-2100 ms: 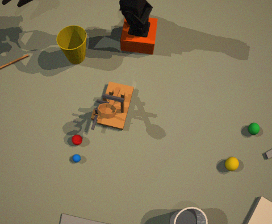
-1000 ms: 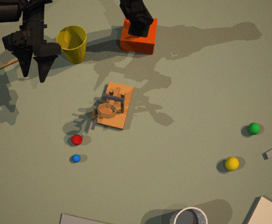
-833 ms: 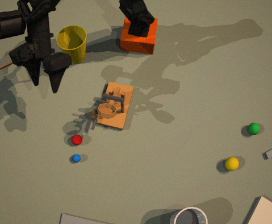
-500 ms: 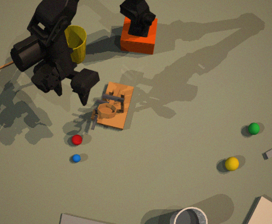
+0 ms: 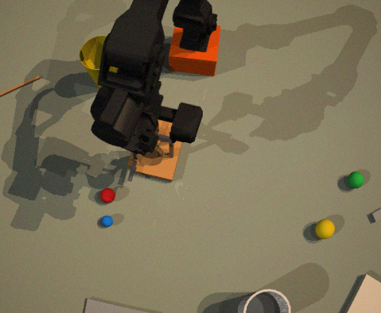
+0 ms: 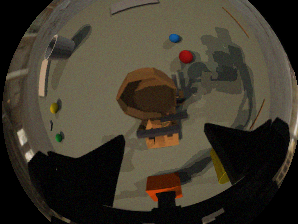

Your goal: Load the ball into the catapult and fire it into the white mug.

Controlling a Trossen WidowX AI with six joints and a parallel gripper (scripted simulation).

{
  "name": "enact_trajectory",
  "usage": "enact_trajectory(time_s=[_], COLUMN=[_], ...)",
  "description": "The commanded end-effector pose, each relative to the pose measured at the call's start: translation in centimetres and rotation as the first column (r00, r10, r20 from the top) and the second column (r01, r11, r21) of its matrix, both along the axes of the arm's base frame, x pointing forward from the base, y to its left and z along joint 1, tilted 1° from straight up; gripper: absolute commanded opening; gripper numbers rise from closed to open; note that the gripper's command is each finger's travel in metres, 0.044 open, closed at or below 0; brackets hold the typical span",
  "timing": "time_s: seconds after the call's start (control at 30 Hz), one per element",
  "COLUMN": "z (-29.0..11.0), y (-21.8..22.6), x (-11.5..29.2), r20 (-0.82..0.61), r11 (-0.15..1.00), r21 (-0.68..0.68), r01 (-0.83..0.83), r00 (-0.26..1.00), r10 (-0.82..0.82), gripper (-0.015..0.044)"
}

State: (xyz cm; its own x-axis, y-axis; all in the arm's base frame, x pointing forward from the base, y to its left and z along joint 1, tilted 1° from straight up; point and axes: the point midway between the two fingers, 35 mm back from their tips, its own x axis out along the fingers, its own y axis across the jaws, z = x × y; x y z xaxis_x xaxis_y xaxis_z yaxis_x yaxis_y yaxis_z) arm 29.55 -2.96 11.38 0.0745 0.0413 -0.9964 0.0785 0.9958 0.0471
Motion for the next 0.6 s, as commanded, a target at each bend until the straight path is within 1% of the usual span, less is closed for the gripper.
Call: enact_trajectory(time_s=[0.0,0.13,0.57], z=[0.22,0.22,0.22], y=[1.34,1.34,1.34], x=[-0.70,-0.70,-0.70], r20=[-0.052,-0.052,-0.052], r11=[0.996,0.996,0.996], r21=[-0.068,-0.068,-0.068], r01=[-0.054,-0.054,-0.054], r00=[0.997,0.997,0.997], r10=[0.050,0.050,0.050], gripper=[0.0440,0.0440,0.0099])
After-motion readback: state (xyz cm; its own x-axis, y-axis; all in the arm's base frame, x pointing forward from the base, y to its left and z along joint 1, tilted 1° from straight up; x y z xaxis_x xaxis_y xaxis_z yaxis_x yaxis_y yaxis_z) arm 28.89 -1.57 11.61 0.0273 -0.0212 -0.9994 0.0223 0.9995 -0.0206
